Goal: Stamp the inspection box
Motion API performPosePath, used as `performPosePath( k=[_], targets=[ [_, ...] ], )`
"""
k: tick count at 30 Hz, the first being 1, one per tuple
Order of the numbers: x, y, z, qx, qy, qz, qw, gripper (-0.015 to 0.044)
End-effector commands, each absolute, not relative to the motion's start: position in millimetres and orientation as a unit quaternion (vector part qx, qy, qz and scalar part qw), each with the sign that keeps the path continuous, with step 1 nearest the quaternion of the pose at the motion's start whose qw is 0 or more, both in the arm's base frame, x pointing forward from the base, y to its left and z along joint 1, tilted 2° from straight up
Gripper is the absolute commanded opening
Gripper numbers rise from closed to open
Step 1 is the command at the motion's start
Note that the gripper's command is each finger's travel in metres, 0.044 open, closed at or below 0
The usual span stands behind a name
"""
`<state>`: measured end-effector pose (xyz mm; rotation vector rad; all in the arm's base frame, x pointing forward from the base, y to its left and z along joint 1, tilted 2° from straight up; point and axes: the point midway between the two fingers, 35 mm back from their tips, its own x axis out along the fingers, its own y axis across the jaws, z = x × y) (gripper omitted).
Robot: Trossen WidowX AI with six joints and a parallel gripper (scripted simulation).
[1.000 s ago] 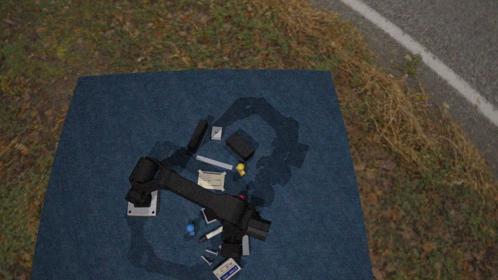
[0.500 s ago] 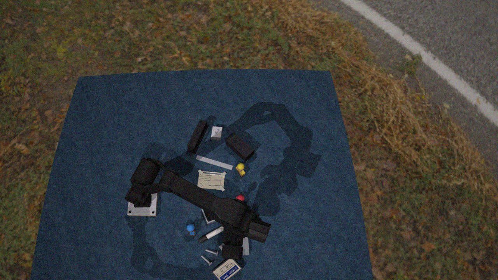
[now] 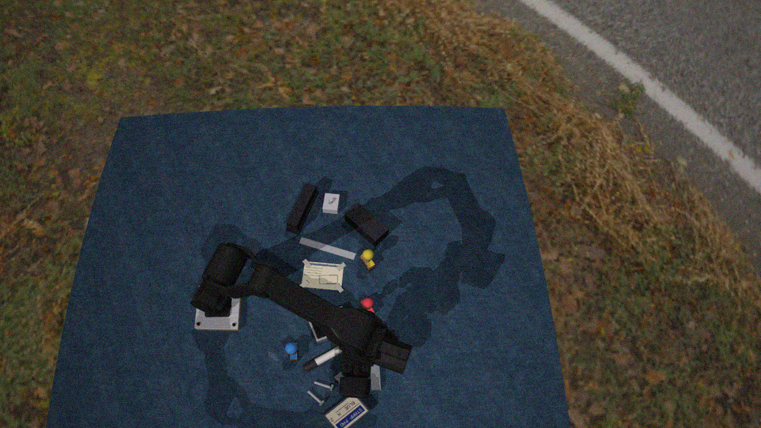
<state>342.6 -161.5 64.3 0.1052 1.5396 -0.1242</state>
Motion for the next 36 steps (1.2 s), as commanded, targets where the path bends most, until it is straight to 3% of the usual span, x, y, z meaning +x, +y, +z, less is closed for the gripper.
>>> performPosePath(
  k=[1, 11, 21, 25, 33, 36],
  targets=[
    [341.1, -161.0, 55.5, 0.046, 0.698, -0.054, 0.713, 0.0],
    [340.2, -160.4, 45.1, 0.046, 0.698, -0.054, 0.713, 0.0],
    [341.2, -160.6, 48.3, 0.048, 0.696, -0.055, 0.714, 0.026],
    [342.6, -161.4, 56.4, 0.048, 0.696, -0.055, 0.714, 0.026],
    [341.0, -162.4, 156.9, 0.046, 0.698, -0.055, 0.713, 0.026],
    [339.3, -161.7, 165.1, 0.046, 0.698, -0.054, 0.713, 0.026]
  ],
)
